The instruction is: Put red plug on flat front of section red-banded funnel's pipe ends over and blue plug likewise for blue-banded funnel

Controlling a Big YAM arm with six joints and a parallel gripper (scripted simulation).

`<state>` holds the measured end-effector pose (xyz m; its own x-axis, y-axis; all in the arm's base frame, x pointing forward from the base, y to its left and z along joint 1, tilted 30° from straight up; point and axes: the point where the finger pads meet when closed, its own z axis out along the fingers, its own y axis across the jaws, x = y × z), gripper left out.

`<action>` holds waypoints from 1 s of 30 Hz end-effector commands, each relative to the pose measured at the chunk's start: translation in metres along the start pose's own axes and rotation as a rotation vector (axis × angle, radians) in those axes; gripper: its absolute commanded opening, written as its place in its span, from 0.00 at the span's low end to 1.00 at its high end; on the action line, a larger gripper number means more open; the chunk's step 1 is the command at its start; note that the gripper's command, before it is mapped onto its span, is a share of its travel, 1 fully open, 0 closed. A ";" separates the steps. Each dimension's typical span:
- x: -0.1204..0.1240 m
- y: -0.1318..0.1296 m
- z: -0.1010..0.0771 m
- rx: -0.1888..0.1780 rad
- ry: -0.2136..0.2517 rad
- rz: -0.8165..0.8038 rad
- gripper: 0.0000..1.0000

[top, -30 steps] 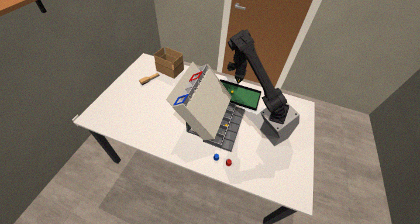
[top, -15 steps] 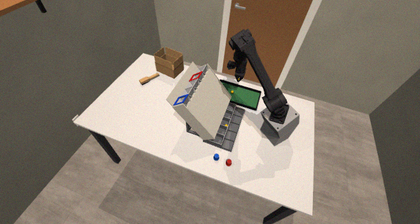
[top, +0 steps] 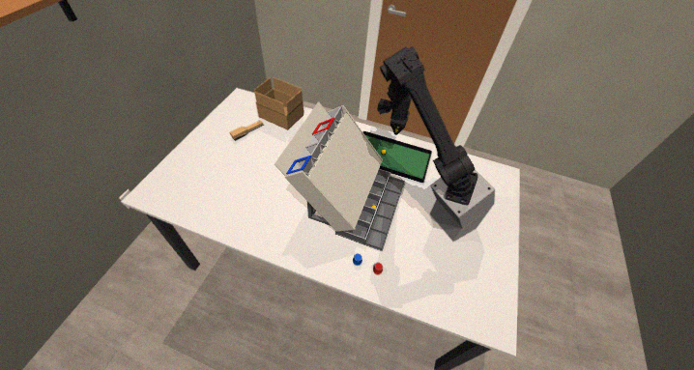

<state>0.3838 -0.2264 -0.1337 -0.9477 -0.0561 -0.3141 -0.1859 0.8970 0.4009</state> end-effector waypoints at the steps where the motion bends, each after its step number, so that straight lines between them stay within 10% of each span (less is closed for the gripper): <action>1: 0.000 -0.007 -0.025 0.027 -0.023 -0.010 0.00; 30: -0.070 0.135 -0.175 0.018 -0.341 -0.017 0.00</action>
<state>0.3741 -0.1875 0.0640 -0.8198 0.0679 -0.5687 -0.1927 0.9023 0.3856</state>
